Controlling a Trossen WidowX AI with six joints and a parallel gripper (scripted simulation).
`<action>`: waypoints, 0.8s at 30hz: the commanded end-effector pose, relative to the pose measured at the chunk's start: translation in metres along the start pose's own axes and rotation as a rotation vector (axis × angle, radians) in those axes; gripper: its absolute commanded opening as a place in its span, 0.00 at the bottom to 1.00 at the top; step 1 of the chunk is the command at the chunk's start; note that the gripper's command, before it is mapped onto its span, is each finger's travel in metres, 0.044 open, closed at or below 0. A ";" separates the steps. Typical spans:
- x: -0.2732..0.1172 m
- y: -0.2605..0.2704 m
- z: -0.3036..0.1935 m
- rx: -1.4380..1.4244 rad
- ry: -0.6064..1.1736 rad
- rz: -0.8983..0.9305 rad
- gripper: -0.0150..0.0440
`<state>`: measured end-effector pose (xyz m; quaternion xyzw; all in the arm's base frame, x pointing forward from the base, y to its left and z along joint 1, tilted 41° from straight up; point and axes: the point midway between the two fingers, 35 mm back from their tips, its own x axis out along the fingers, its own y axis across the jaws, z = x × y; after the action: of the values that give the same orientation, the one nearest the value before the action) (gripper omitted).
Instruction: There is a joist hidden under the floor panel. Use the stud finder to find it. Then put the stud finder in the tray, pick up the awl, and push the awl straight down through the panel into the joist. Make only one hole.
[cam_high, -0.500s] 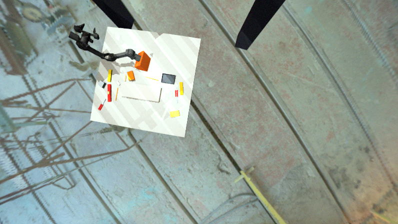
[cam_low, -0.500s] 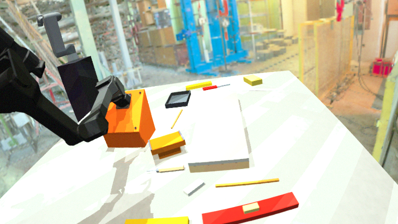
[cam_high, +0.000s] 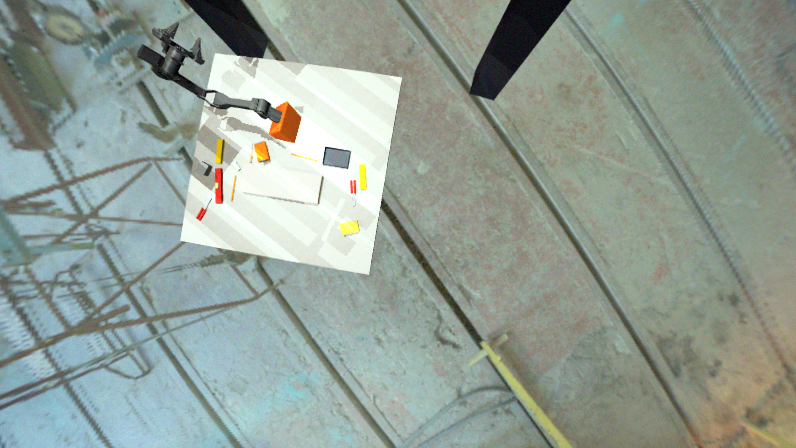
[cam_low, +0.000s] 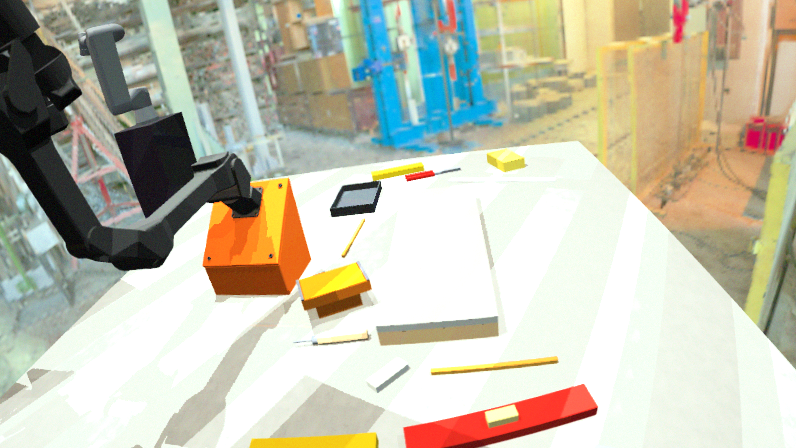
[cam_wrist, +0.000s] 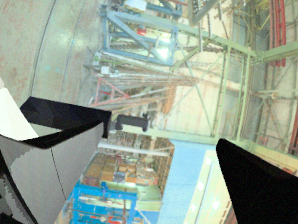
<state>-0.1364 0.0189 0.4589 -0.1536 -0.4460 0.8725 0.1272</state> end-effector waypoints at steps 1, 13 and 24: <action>0.011 -0.021 -0.060 0.323 0.206 -0.088 1.00; -0.042 -0.040 -0.246 1.326 0.703 -0.709 1.00; -0.157 0.017 -0.351 1.986 0.827 -1.632 1.00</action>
<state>0.0894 0.2220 0.3110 -0.0306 0.3984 0.5478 0.7350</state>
